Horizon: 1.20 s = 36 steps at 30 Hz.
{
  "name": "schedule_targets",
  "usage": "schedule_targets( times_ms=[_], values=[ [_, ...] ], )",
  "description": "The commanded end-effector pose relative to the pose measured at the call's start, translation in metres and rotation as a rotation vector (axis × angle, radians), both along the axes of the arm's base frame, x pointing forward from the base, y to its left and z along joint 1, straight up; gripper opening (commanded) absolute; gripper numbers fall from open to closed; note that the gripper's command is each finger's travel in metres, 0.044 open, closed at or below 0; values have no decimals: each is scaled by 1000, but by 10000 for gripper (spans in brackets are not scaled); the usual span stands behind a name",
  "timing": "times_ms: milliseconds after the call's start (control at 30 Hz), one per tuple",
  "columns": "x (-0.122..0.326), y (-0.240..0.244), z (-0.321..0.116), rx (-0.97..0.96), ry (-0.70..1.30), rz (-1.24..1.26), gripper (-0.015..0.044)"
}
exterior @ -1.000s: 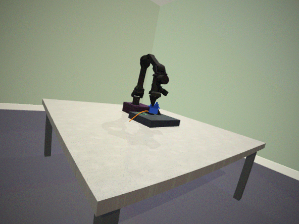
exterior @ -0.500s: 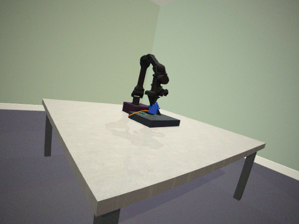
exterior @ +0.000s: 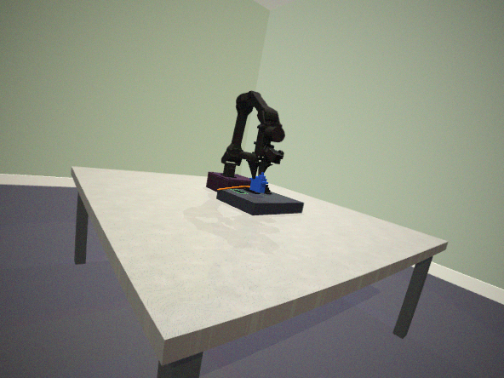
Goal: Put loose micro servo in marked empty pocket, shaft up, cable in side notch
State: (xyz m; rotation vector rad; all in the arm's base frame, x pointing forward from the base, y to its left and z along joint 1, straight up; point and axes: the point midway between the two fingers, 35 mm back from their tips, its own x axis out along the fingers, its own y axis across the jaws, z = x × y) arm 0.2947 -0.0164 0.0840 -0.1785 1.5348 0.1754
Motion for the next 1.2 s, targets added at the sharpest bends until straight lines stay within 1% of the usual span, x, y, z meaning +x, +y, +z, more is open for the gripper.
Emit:
schedule_targets(
  times_ms=[0,167,867,1167],
  values=[
    [0,-1,1,-2,-2,-26,0],
    [-13,-3,1,-2,-1,-26,0],
    [-104,-22,-3,-4,7,-26,0],
    [-106,-23,-8,-4,7,-26,0]
  ],
)
